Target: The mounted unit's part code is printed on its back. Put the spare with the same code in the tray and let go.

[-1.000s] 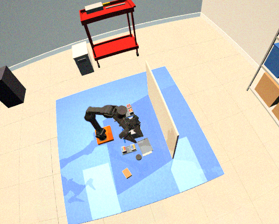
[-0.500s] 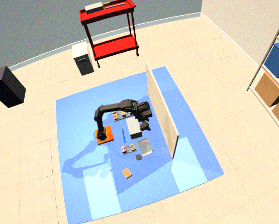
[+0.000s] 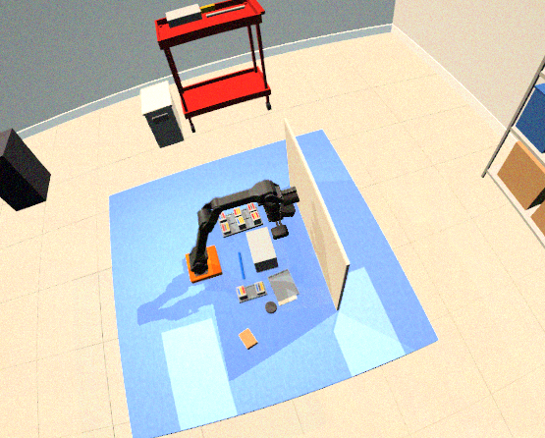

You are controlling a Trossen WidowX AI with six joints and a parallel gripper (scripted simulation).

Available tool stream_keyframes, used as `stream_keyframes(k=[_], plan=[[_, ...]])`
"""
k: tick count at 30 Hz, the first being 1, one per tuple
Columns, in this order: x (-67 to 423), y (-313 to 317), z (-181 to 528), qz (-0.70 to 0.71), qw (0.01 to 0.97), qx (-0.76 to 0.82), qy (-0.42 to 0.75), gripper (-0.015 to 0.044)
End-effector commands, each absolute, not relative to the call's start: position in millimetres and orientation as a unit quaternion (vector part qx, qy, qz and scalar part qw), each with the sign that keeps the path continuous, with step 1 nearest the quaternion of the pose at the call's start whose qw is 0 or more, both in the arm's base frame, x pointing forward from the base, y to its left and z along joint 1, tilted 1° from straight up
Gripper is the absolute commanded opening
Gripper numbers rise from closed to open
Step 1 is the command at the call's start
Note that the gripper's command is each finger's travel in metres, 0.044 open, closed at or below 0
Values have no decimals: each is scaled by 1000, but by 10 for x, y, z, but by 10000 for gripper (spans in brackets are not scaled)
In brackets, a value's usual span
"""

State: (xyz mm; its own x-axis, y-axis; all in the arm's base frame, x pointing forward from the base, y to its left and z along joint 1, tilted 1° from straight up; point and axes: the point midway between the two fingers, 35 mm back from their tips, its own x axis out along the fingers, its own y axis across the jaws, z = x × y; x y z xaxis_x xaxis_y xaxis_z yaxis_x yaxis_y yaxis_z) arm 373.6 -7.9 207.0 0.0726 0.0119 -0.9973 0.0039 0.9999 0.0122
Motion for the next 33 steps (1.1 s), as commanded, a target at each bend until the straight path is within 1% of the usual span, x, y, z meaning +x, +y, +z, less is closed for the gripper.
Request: stream_keyframes(k=[1,12,16,20,25,31,33], plan=[[3735,-75,2100,2,734,12,679,440],[3729,-45,2097,7,734,7,680,440],[3557,528,2029,105,724,-90,675,440],[3223,1146,1932,222,695,-206,652,440],[2656,1756,1787,359,631,-342,597,440],[1842,2209,1579,501,519,-484,495,440],[1659,2265,1530,528,490,-511,468,440]])
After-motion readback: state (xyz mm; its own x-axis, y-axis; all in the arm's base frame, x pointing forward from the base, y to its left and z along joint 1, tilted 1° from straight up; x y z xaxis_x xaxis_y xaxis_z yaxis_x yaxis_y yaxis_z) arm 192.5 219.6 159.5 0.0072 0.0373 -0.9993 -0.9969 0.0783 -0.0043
